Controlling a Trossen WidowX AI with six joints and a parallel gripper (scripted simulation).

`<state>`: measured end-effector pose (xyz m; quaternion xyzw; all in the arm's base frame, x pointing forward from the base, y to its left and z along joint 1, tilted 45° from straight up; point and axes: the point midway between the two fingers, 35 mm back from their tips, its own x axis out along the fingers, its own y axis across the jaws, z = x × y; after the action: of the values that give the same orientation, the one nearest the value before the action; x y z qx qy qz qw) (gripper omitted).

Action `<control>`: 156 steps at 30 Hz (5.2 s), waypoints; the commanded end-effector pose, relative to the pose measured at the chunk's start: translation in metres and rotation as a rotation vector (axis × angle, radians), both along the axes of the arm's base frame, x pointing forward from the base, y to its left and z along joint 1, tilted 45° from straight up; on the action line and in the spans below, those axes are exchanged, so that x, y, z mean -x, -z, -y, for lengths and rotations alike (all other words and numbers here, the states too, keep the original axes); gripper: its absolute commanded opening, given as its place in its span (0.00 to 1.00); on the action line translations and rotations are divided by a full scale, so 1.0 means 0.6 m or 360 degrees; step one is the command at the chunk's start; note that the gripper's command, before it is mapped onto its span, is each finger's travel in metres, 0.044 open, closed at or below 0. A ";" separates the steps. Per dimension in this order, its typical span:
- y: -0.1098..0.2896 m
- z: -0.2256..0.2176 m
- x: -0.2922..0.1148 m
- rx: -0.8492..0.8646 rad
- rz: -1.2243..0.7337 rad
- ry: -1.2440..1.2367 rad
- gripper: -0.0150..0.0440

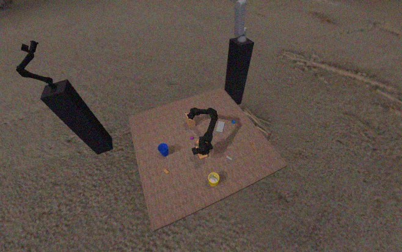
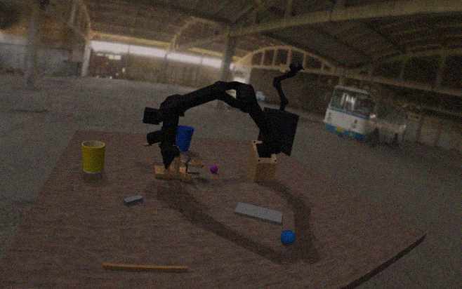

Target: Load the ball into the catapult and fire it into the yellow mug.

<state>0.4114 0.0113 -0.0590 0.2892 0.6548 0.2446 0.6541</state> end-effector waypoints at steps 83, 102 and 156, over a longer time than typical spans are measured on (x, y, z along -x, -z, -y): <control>-0.095 0.100 -0.003 0.0001 -0.0011 0.0012 1.00; -0.083 0.158 0.093 0.0012 0.0024 -0.0005 0.76; 0.060 0.006 0.366 -0.0002 0.0060 -0.0086 0.76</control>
<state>0.1944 0.0015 -0.0910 0.2609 0.6479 0.2675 0.6637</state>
